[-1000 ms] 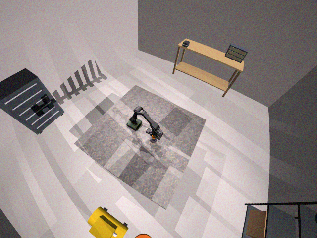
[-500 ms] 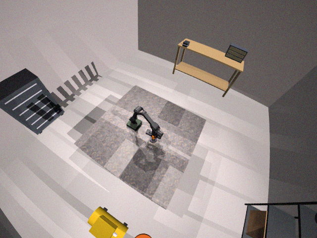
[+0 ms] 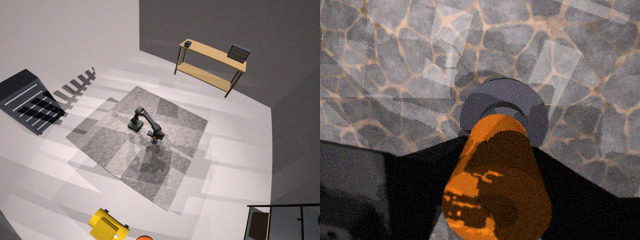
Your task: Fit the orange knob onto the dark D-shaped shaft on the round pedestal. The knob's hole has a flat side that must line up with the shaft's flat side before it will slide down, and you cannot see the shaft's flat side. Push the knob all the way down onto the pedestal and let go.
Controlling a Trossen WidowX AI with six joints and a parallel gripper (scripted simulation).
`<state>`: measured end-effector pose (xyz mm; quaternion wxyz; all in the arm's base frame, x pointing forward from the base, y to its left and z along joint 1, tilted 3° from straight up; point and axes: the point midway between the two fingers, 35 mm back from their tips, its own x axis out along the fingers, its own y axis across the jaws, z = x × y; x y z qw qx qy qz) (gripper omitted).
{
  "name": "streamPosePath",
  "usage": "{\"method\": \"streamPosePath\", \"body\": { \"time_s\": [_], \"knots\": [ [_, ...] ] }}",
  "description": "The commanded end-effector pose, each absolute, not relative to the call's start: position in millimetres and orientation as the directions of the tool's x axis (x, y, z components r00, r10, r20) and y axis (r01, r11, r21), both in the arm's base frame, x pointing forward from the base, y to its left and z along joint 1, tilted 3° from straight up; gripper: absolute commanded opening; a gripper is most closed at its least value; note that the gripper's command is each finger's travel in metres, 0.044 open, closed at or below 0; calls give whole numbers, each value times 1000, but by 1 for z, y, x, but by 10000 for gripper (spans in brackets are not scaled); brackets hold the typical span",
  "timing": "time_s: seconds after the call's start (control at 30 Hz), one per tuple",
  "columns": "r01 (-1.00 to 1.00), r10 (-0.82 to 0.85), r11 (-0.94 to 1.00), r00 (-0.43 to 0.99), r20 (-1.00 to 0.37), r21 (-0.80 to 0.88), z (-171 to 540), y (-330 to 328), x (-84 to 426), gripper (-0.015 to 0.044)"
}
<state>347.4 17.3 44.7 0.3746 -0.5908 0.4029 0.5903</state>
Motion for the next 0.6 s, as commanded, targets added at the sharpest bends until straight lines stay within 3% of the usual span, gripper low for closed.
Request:
{"method": "streamPosePath", "body": {
  "time_s": [0.0,0.17,0.57],
  "knots": [
    [-898,-35,-438,-15,-999,29,48,17,349,0],
    [-819,-35,-572,-15,-999,32,46,17,352,0],
    [-819,-35,-572,-15,-999,32,42,17,353,0]
  ]
}}
